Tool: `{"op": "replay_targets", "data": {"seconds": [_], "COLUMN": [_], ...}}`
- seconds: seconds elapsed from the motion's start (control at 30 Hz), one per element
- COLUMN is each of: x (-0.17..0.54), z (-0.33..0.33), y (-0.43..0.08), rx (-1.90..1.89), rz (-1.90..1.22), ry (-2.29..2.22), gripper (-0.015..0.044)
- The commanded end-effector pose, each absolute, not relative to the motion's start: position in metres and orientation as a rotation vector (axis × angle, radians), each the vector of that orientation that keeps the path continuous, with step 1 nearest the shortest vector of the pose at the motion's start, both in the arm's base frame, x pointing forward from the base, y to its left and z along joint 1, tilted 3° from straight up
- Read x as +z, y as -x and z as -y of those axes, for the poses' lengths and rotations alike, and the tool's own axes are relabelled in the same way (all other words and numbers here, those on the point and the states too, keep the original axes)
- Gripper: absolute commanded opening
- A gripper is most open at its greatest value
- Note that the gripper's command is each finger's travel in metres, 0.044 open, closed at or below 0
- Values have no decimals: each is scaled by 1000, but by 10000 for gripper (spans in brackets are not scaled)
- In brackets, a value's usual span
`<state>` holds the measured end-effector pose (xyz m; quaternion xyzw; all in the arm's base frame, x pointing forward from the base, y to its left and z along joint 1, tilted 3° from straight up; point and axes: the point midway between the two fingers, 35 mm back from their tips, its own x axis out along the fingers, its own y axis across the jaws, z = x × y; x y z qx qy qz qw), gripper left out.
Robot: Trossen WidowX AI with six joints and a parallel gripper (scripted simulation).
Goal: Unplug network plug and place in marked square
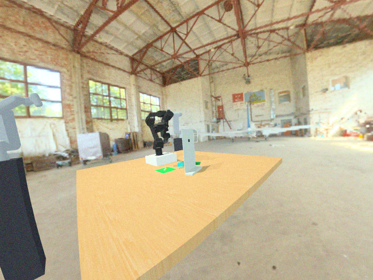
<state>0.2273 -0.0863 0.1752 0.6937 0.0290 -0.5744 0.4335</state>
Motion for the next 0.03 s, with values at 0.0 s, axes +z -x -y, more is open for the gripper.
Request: {"op": "replay_targets", "data": {"seconds": [0.0], "x": [176], "z": [87], "y": [-227], "rx": [-1434], "rz": [-65], "ry": [-1728], "gripper": [440]}}
